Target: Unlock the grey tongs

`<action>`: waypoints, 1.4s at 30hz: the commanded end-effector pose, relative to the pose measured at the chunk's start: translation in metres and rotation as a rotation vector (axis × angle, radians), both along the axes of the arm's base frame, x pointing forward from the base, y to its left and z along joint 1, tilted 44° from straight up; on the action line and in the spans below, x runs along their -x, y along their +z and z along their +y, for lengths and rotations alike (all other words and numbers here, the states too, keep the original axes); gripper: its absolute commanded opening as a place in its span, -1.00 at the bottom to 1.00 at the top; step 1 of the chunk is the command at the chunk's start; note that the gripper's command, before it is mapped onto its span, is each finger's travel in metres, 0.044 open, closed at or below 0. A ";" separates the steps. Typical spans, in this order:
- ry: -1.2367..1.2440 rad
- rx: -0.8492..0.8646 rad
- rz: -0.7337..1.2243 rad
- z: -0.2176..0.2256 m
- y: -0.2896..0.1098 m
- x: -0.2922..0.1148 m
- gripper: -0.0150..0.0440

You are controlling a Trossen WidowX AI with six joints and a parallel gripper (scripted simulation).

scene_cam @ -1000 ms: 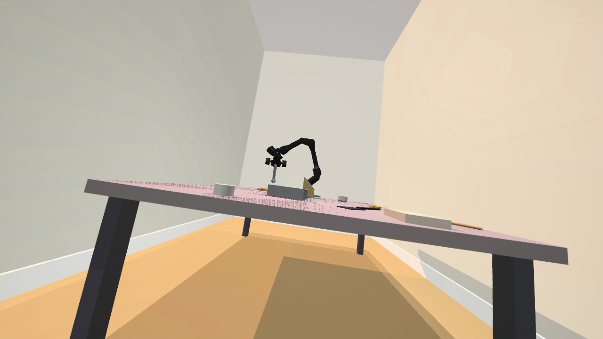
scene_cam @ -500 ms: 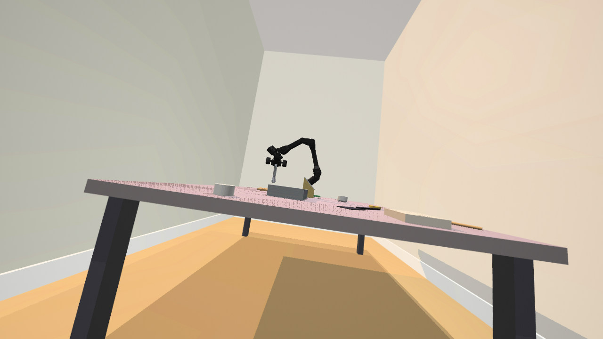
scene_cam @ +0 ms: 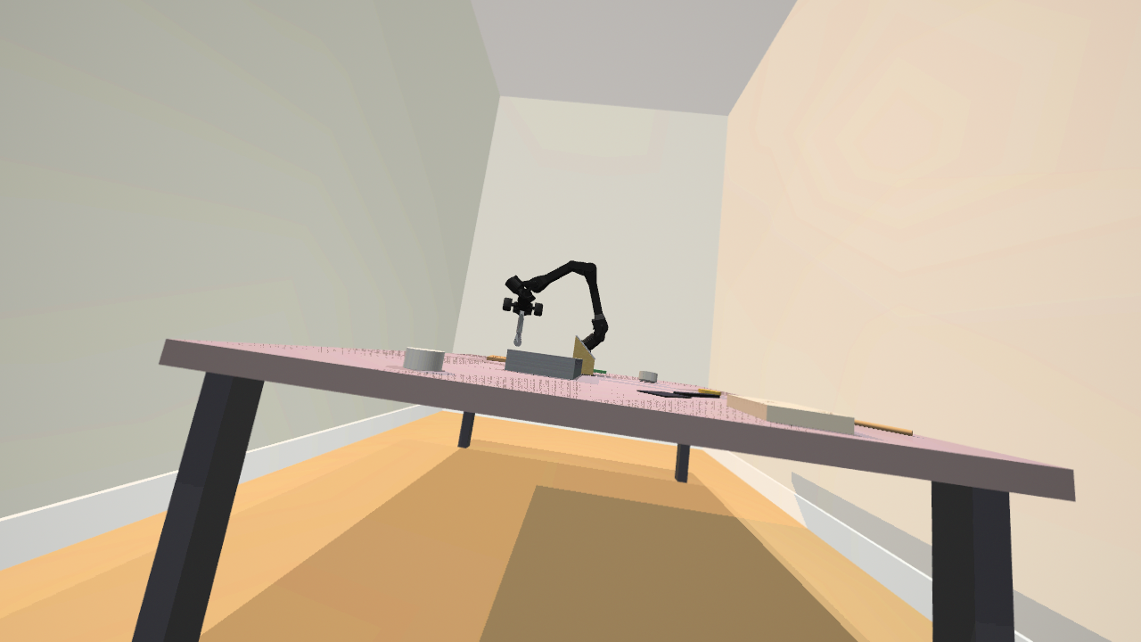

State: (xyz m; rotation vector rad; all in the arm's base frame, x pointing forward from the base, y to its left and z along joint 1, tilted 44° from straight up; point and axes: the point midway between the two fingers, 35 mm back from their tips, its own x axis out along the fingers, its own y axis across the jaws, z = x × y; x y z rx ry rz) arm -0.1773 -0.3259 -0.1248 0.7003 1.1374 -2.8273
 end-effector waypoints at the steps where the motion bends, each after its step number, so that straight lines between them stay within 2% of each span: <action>1: 0.003 0.000 0.007 -0.001 0.002 0.000 -1.00; 10: -0.019 -0.014 -0.029 -0.002 -0.004 0.004 -1.00; 42: -0.381 -0.150 -0.503 0.013 -0.050 0.032 -1.00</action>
